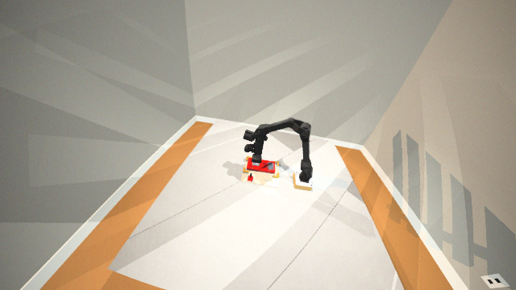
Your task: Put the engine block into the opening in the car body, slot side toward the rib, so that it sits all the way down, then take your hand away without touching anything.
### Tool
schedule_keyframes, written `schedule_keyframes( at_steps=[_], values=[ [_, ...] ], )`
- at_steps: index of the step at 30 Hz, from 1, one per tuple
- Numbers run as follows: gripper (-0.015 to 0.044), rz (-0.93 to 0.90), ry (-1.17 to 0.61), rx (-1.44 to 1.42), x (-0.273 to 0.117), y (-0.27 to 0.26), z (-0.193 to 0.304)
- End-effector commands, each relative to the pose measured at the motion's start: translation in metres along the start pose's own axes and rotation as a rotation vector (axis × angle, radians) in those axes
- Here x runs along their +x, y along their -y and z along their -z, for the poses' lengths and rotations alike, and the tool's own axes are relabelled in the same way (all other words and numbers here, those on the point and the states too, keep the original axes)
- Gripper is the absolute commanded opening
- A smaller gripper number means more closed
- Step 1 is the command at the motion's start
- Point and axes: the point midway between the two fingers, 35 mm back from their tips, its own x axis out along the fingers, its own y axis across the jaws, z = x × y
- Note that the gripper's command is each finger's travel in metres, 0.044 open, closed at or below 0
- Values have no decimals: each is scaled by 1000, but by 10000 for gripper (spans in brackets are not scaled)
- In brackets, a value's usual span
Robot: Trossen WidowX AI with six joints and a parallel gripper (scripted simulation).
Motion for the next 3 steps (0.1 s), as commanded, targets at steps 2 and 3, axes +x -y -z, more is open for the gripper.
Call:
schedule_keyframes(
  at_steps=[2,3],
  values=[
    [0,3,-2,4,-1,0,1],
    [26,3,-2,4,-1,0,1]
  ],
)
